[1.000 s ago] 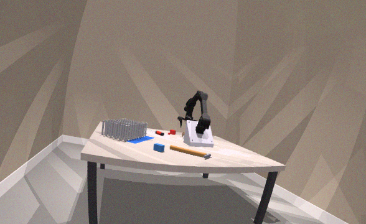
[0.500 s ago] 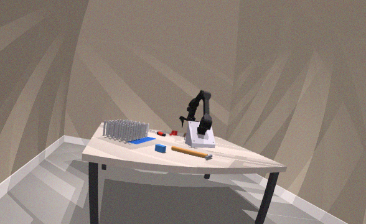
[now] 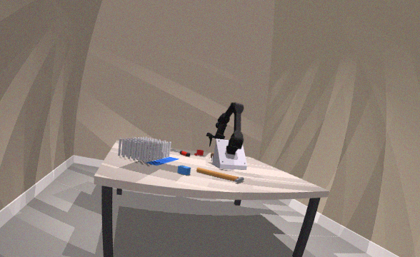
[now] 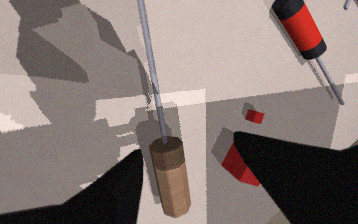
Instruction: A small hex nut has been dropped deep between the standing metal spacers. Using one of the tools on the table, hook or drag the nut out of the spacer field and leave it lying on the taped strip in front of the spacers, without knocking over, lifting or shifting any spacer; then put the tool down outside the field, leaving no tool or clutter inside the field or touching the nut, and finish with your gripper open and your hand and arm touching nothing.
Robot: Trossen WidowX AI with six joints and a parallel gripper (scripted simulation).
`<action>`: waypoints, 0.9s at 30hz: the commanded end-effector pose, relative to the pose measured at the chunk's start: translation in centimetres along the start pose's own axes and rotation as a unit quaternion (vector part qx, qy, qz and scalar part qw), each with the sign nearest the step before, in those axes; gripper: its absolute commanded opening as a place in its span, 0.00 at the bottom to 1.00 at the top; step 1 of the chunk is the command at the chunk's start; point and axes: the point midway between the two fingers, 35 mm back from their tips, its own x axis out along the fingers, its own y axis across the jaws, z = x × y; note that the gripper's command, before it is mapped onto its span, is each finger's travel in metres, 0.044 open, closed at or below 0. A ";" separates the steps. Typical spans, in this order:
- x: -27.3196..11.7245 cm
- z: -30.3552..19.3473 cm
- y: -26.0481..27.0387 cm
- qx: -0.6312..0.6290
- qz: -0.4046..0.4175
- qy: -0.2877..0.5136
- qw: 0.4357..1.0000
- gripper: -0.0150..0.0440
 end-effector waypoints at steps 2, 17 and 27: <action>0.2 0.3 0.0 -0.002 -0.002 -0.004 1.000 0.73; 1.2 0.2 0.3 -0.002 -0.002 -0.004 1.000 0.73; 2.8 0.1 0.7 -0.002 -0.002 -0.003 1.000 0.73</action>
